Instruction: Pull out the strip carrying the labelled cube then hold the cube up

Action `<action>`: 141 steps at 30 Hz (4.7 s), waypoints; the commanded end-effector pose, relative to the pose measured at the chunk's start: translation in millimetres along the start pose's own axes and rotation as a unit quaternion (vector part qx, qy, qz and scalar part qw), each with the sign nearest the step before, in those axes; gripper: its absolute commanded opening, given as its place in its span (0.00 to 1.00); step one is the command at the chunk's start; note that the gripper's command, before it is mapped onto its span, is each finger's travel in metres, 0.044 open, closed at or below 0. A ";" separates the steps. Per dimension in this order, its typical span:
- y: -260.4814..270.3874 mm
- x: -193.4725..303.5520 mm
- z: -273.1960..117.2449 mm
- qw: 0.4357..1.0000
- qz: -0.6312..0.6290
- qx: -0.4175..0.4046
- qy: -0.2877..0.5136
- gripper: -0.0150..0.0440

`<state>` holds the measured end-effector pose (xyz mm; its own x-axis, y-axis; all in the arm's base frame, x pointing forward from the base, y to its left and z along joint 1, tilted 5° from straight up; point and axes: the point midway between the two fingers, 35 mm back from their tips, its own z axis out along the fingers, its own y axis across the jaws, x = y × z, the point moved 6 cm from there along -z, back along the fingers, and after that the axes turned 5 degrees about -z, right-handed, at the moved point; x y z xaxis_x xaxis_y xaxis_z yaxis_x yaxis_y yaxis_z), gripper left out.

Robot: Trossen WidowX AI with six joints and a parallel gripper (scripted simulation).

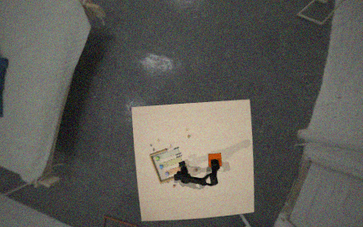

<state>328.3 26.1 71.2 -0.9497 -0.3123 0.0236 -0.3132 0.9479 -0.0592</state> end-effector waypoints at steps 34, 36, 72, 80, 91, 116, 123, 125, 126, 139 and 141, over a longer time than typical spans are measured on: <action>5.1 60.9 5.1 1.000 -0.003 -0.002 0.012 0.25; 5.3 63.8 5.0 1.000 -0.003 -0.002 0.012 0.25; 9.1 115.3 4.1 1.000 -0.003 -0.002 0.014 0.25; 9.9 126.6 3.9 1.000 -0.003 -0.002 0.015 0.25; 11.0 141.6 3.5 1.000 -0.003 -0.002 0.015 0.25; 11.3 146.2 3.4 1.000 -0.003 -0.002 0.016 0.25; 11.3 146.2 3.4 1.000 -0.003 -0.002 0.016 0.25; 11.3 146.2 3.4 1.000 -0.003 -0.002 0.016 0.25; 11.3 146.2 3.4 1.000 -0.003 -0.002 0.016 0.25; 8.8 128.6 -41.5 1.000 -0.005 -0.002 0.015 0.34; 8.6 116.4 -40.4 1.000 -0.009 -0.002 0.014 0.43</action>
<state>201.3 -3.5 112.7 -0.9451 -0.3224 0.0532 -0.3250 0.9444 -0.0502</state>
